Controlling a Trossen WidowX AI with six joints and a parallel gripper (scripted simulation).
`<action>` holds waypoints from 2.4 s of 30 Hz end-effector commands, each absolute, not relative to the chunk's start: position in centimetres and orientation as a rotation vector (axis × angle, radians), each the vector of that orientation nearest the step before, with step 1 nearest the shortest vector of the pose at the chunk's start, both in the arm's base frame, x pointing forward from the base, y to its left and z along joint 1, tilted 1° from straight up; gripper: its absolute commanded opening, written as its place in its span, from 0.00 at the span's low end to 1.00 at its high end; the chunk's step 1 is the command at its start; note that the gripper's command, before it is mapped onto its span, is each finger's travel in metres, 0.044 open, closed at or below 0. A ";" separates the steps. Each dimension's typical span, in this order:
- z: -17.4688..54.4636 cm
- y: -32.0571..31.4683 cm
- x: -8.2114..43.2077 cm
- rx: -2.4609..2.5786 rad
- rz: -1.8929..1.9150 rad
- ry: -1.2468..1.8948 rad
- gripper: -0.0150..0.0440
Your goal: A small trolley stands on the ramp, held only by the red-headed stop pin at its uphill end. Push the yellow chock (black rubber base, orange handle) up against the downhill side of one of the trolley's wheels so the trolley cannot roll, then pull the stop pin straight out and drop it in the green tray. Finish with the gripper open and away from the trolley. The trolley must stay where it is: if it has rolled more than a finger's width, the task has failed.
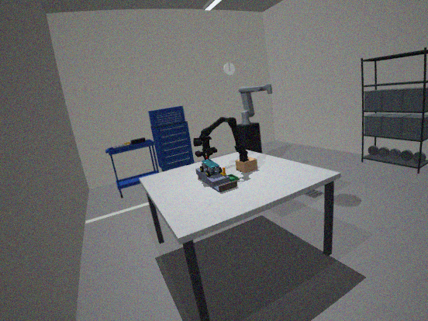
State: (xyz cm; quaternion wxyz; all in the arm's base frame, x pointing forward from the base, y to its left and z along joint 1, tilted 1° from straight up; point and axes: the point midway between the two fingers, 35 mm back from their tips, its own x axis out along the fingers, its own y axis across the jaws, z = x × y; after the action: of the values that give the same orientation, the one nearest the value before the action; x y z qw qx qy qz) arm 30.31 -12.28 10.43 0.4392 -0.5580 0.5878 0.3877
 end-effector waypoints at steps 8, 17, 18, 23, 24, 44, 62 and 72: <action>11.3 -12.2 30.3 -1.389 0.952 1.460 0.25; 11.8 -12.1 30.3 -1.389 0.952 1.460 0.25; 11.9 -12.1 30.3 -1.389 0.952 1.460 0.25; 12.1 -12.0 30.3 -1.389 0.952 1.460 0.25; 12.2 -12.0 30.3 -1.389 0.952 1.460 0.25; 13.1 -12.7 30.3 -1.390 0.952 1.461 0.25; 13.7 -15.0 29.9 -1.391 0.950 1.463 0.25; 13.2 -14.7 26.8 -1.390 0.953 1.465 0.25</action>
State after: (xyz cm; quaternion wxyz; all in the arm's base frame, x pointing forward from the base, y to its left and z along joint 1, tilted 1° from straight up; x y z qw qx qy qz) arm 27.87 -14.78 13.07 0.4363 -0.5572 0.5916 0.3863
